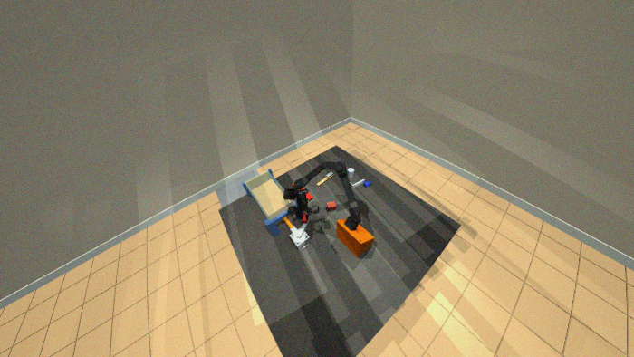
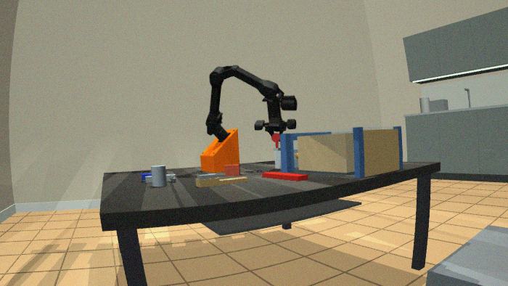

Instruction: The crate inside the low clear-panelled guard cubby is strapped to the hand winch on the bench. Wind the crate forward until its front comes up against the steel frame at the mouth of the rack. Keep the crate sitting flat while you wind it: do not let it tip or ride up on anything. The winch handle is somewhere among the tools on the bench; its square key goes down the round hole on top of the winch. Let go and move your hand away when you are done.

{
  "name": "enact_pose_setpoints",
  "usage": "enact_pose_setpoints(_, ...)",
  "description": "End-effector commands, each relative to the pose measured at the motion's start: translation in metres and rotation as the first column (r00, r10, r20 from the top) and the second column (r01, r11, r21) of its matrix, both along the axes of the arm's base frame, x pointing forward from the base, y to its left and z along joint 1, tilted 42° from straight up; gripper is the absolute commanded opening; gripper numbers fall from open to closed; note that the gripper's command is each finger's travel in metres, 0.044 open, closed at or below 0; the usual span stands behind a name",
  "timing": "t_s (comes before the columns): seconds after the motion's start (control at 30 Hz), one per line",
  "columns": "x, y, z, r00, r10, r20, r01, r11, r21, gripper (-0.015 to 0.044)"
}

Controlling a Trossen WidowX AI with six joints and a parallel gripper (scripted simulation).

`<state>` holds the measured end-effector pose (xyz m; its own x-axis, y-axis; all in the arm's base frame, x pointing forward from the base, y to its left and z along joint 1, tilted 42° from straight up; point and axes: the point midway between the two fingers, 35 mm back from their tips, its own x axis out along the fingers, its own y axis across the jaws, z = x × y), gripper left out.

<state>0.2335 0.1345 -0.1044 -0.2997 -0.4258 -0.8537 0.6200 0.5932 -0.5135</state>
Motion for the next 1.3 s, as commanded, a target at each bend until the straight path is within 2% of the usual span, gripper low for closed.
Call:
enact_pose_setpoints(0.0, 0.013, 0.008, -0.008, 1.0, 0.009, 0.028, -0.01, 1.0, 0.019, 0.0)
enact_pose_setpoints(1.27, 0.039, 0.039, -0.031, 1.0, 0.009, 0.03, -0.01, 1.0, 0.021, 0.0)
